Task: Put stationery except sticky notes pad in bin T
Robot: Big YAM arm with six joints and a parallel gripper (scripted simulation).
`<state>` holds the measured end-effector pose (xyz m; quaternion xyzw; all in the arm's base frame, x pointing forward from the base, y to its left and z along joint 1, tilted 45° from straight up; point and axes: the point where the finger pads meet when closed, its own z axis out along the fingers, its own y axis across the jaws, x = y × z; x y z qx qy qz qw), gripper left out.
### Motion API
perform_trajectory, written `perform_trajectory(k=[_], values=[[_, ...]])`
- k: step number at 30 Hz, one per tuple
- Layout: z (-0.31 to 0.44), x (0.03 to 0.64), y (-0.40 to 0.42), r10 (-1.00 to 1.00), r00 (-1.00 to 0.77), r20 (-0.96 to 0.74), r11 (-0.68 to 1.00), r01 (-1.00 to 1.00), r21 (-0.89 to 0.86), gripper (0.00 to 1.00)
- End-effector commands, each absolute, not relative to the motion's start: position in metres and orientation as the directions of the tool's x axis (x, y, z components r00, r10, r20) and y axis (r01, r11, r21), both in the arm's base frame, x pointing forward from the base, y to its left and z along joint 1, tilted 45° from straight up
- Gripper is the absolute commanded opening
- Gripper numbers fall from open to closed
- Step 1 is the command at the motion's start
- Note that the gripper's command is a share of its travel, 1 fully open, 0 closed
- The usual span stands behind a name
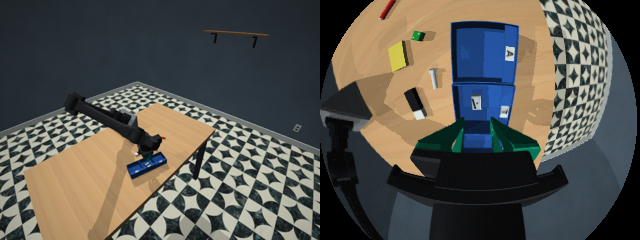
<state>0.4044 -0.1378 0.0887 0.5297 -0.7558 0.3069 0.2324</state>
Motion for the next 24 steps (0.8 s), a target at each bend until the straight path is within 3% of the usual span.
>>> perform_trajectory(k=[1,5,16,24], values=[[0.093,0.395,-0.122,-0.687,-0.235,0.687,0.154,-0.972,-0.179,0.38],[0.089,0.379,-0.118,-0.700,-0.137,0.700,0.085,-0.990,-0.108,0.38],[0.071,0.287,-0.095,-0.699,-0.141,0.701,0.104,-0.990,-0.095,0.38],[0.075,0.300,-0.092,-0.699,-0.153,0.699,0.106,-0.988,-0.110,0.38]])
